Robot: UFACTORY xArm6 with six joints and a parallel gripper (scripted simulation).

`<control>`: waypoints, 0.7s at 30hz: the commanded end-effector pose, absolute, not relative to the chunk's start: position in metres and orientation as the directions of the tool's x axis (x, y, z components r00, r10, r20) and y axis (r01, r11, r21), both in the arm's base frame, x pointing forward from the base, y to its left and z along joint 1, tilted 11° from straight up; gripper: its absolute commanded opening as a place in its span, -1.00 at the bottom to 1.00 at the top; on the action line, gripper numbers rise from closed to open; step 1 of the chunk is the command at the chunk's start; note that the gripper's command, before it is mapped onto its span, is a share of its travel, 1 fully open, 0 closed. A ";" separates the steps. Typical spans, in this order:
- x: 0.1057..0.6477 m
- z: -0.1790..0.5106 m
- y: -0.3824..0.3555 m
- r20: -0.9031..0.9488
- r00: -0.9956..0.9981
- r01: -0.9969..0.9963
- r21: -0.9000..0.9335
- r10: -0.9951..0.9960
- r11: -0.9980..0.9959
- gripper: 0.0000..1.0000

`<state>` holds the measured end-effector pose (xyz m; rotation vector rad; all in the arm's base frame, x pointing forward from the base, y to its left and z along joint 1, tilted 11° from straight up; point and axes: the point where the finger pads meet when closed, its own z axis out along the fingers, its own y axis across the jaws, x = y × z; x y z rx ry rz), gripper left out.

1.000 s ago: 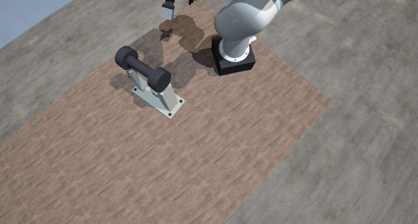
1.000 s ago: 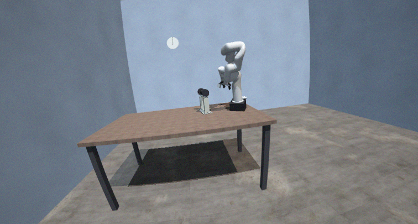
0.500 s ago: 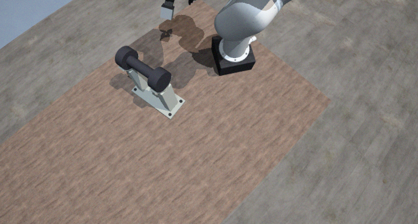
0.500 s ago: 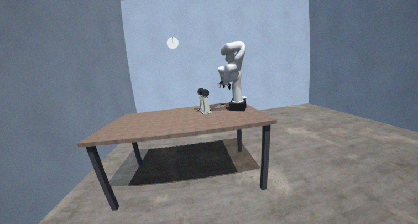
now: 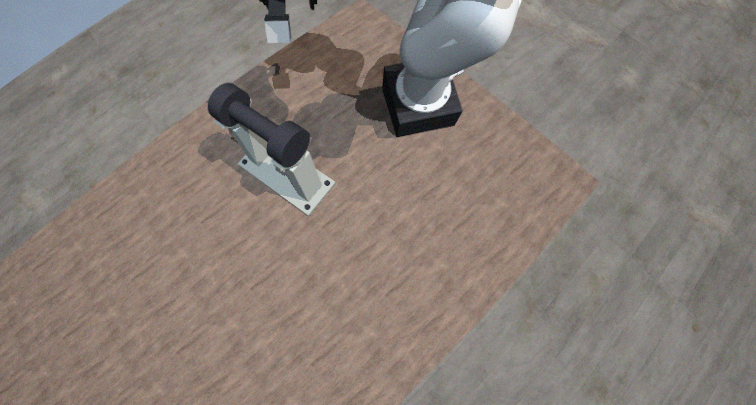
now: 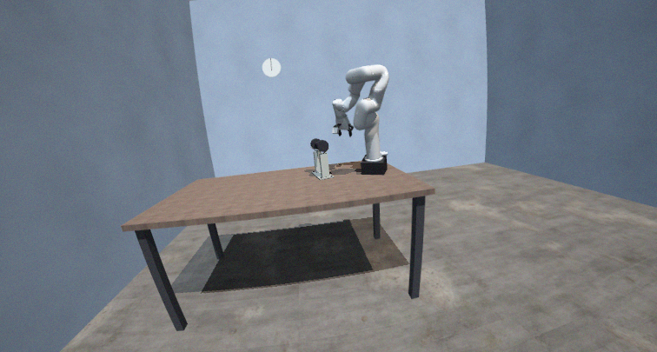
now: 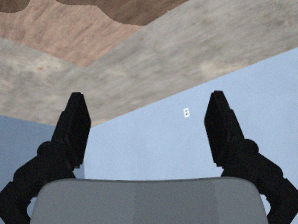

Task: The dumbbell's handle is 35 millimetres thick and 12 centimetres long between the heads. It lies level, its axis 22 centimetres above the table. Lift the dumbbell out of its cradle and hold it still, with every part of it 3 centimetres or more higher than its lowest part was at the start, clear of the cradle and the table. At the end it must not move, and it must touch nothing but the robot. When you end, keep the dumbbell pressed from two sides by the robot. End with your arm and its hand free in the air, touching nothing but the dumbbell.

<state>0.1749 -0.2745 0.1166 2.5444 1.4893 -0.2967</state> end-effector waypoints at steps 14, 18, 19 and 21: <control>0.278 0.169 -0.201 -0.071 0.094 0.995 0.020 0.993 -0.093 1.00; 0.298 0.182 -0.175 -0.022 -0.011 0.999 0.032 1.000 0.012 1.00; 0.298 0.182 -0.175 -0.022 -0.011 0.999 0.032 1.000 0.012 1.00; 0.315 0.194 -0.148 0.023 -0.111 0.993 0.048 0.994 0.110 1.00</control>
